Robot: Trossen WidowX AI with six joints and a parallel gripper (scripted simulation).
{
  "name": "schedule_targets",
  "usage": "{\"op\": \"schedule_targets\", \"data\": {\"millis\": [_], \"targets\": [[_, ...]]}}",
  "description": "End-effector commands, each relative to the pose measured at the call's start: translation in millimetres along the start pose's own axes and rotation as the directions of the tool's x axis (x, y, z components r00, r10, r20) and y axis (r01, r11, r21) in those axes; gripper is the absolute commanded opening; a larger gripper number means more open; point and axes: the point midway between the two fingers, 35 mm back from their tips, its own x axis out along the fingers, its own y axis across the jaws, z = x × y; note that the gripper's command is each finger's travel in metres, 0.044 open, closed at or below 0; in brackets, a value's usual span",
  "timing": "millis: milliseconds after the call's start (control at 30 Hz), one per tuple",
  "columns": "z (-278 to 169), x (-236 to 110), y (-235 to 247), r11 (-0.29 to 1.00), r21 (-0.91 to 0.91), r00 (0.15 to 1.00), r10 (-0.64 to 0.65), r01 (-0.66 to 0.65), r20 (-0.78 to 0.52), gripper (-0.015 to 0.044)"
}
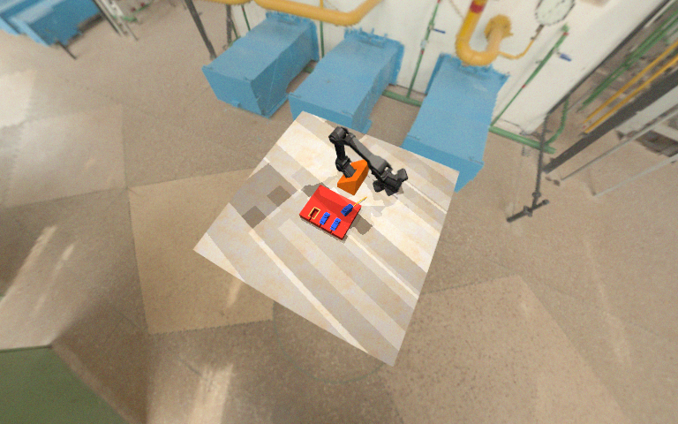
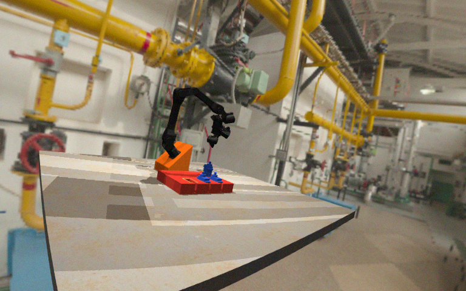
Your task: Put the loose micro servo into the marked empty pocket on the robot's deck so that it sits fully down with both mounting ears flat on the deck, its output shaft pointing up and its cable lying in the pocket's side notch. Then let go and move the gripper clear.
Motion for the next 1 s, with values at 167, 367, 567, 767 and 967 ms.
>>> {"op": "schedule_targets", "data": {"millis": [167, 367, 567, 767, 967], "targets": [[13, -12, -31, 0.961, -0.264, 0.996, -0.078, 0.089, 0.051, 0.0440], [20, -20, -51, 0.891, -0.429, 0.989, -0.129, 0.150, 0.078, 0.0440], [26, -29, -71, 0.788, -0.580, 0.978, -0.182, 0.205, 0.100, 0.0440], [31, -37, -91, 0.657, -0.712, 0.965, -0.236, 0.247, 0.117, 0.0440], [34, -46, -112, 0.503, -0.822, 0.948, -0.290, 0.265, 0.128, 0.0440]]}}
